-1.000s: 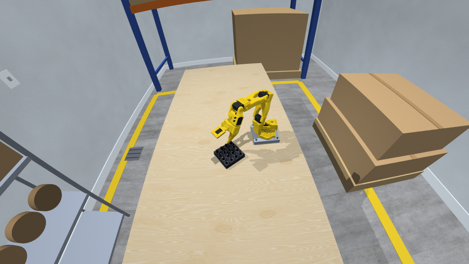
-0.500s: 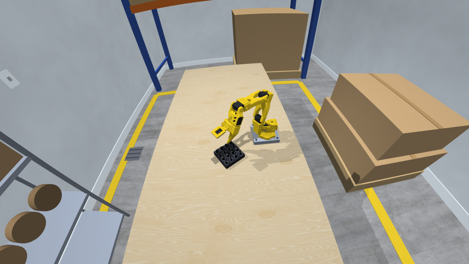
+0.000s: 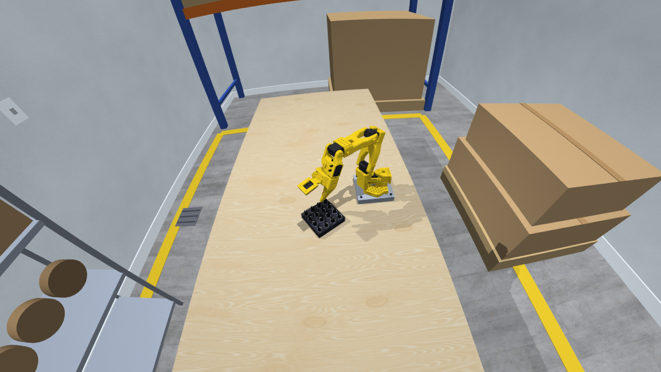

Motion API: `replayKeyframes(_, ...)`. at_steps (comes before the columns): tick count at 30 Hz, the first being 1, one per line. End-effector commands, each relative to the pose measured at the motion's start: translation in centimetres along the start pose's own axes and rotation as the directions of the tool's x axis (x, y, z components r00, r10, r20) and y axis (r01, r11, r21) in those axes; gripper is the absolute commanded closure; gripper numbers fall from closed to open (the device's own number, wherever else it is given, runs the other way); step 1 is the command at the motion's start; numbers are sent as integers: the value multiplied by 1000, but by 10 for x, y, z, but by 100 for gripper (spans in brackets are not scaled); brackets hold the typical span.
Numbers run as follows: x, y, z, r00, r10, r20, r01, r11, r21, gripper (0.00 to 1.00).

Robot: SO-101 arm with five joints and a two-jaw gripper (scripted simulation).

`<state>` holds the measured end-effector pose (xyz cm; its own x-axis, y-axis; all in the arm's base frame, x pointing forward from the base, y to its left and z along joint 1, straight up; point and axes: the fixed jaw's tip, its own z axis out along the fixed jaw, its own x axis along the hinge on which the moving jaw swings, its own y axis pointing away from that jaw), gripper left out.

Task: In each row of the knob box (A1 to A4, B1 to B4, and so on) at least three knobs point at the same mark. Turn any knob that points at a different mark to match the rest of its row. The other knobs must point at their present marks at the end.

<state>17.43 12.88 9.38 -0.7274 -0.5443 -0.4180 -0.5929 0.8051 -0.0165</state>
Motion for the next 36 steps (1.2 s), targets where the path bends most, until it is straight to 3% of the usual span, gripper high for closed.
replayKeyframes(1,0,0,-1,1000,0,3,0,1000,-1,60)
replayKeyframes(10,7,0,4,999,0,-50,0,1000,-3,60)
replayKeyframes(25,58,2,24,923,-3,-384,-3,1000,-15,60)
replayKeyframes(36,63,2,25,908,-3,-419,-4,1000,-16,60)
